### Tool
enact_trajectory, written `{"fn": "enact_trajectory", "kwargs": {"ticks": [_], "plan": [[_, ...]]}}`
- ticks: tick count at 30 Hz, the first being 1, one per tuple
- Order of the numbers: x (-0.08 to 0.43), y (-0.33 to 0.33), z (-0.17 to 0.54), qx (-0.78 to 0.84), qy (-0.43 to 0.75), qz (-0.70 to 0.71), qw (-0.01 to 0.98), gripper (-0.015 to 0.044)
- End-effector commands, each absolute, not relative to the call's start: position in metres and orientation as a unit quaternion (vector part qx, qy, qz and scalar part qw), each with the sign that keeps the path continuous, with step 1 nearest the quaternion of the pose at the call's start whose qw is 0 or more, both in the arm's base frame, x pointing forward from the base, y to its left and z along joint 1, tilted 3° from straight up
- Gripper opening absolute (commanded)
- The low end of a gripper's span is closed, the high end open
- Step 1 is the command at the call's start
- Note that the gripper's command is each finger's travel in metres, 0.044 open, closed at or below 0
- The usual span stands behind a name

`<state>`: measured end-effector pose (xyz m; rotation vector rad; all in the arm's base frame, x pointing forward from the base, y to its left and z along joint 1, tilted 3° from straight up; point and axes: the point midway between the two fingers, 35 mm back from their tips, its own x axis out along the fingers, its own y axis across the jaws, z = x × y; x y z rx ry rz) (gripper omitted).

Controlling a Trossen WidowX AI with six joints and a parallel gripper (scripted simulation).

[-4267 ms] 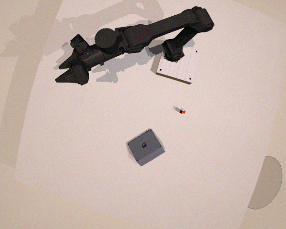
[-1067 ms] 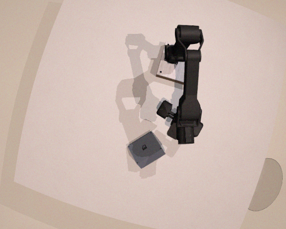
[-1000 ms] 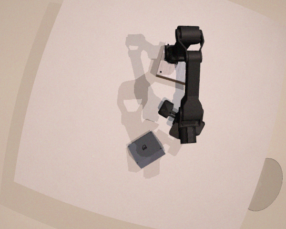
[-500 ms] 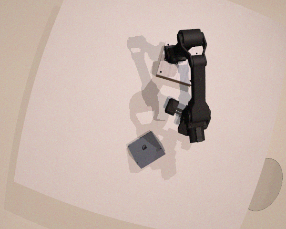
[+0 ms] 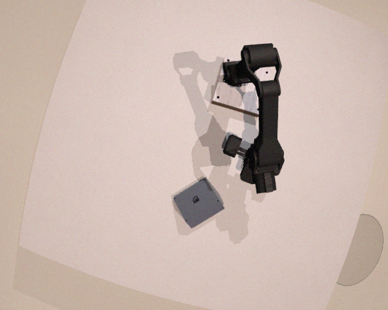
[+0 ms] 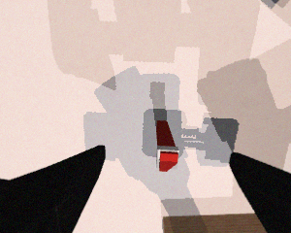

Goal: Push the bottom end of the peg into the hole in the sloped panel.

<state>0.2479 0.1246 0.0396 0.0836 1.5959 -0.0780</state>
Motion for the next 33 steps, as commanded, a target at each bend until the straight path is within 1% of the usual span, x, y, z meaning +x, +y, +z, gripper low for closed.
{"fn": "enact_trajectory", "kwargs": {"ticks": [1, 23, 33], "plan": [[0.246, 0.125, 0.032, 0.038, 0.719, -0.034, 0.694, 0.044], [0.243, 0.124, 0.001, 0.038, 0.719, -0.034, 0.694, 0.044], [0.245, 0.124, 0.004, 0.036, 0.716, -0.034, 0.696, 0.0177]]}}
